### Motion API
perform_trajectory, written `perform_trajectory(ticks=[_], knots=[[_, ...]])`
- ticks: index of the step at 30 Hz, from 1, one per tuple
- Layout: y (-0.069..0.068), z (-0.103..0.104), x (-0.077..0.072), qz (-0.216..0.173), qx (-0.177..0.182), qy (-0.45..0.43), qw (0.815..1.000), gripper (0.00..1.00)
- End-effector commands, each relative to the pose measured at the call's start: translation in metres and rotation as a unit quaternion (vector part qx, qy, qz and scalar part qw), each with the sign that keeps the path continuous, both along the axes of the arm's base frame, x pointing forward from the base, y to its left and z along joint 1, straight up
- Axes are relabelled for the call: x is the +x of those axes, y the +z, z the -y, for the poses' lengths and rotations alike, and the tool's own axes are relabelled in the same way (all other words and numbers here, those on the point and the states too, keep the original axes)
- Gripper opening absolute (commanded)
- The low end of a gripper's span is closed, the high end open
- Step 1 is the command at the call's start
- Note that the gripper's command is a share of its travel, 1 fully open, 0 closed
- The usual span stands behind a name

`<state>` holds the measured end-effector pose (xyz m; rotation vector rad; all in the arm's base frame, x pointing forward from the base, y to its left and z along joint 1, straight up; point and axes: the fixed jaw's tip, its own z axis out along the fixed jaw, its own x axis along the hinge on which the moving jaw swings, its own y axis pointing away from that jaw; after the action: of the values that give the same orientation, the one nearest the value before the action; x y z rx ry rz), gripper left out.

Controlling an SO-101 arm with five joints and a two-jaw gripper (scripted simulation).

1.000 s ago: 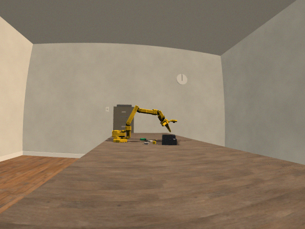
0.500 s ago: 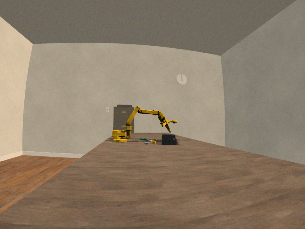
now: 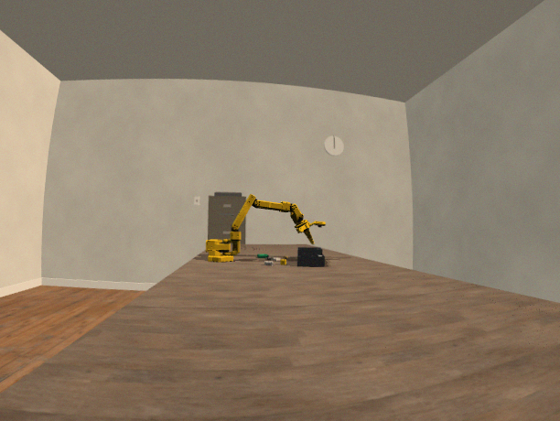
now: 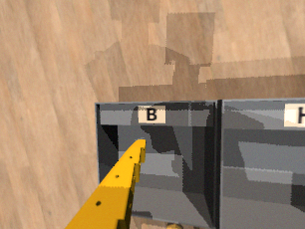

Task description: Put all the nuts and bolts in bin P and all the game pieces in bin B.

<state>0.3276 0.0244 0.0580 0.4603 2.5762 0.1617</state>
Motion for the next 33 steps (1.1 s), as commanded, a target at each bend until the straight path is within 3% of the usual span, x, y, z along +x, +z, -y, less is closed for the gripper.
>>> perform_trajectory(ticks=[1,28,33], knots=[[0.0144,-0.0034,0.0053,0.025,0.004,0.001,1.0,1.0],[0.0145,-0.0034,0.0053,0.025,0.004,0.001,1.0,1.0],[0.0196,-0.0034,0.0061,0.034,0.005,0.001,0.999,1.0]])
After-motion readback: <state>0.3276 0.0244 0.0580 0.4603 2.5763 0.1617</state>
